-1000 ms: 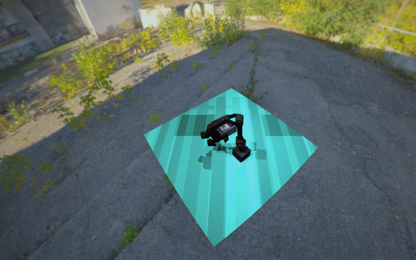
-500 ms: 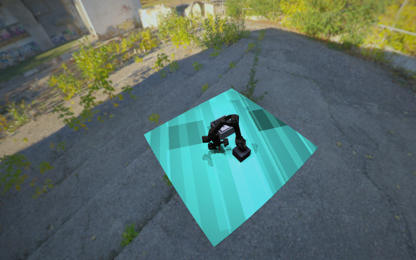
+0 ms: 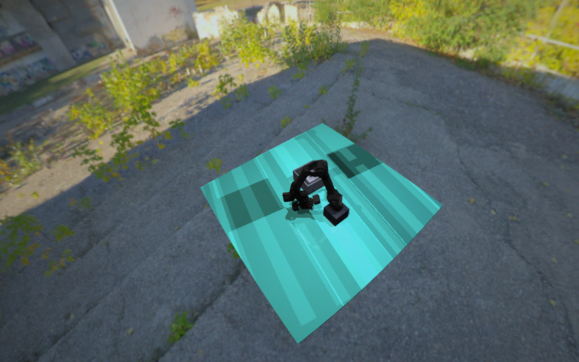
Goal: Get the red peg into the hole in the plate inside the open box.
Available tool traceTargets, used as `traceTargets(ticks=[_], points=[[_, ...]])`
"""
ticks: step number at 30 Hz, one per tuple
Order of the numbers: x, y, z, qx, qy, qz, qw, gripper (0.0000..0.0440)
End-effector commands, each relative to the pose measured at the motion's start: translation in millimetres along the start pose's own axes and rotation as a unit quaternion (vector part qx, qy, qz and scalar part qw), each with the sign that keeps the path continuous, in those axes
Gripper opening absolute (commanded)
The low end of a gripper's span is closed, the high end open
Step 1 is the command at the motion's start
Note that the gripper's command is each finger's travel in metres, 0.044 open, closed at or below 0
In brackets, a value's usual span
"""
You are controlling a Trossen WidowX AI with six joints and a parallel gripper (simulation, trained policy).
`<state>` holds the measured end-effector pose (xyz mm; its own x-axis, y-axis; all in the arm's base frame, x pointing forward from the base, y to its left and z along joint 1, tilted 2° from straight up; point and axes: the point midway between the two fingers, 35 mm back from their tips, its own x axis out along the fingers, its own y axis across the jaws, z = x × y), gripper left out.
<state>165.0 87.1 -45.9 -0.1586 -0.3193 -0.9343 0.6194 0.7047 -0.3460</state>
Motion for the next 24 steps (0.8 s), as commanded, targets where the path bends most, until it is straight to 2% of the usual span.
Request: traceTargets(ticks=[1,15,24], points=[[-5,1,5,-0.001,-0.007,-0.003,1.0,0.0],[-58,-10,42,0.005,-0.053,-0.006,0.999,0.0],[-95,-17,74,0.042,-0.076,0.003,0.996,0.0]])
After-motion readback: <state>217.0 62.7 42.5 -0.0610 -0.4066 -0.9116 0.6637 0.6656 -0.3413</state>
